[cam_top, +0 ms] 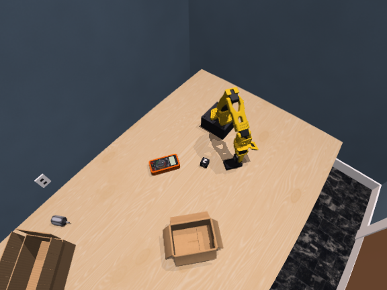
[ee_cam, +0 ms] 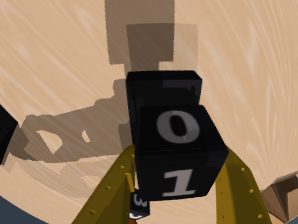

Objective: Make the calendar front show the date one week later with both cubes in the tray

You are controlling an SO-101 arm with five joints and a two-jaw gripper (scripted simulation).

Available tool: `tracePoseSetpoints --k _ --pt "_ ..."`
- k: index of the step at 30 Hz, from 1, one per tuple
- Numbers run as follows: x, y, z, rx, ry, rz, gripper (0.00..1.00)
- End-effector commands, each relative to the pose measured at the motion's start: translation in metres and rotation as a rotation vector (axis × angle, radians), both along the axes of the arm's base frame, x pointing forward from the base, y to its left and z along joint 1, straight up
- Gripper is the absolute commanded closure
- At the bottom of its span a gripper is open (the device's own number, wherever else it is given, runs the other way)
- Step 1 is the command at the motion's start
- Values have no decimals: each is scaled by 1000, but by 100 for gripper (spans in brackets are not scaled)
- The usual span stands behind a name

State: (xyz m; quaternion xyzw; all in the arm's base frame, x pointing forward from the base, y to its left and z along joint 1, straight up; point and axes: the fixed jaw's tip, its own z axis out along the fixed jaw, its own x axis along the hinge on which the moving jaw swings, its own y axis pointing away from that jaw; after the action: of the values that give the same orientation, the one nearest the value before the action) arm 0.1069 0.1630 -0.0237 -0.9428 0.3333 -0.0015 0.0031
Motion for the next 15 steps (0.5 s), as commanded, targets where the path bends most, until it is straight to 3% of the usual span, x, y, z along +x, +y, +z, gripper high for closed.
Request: tracePoseSetpoints --k 1,15 --pt "-3 -3 -5 -17 13 14 100" --pt "-4 -4 -10 -17 13 13 100"
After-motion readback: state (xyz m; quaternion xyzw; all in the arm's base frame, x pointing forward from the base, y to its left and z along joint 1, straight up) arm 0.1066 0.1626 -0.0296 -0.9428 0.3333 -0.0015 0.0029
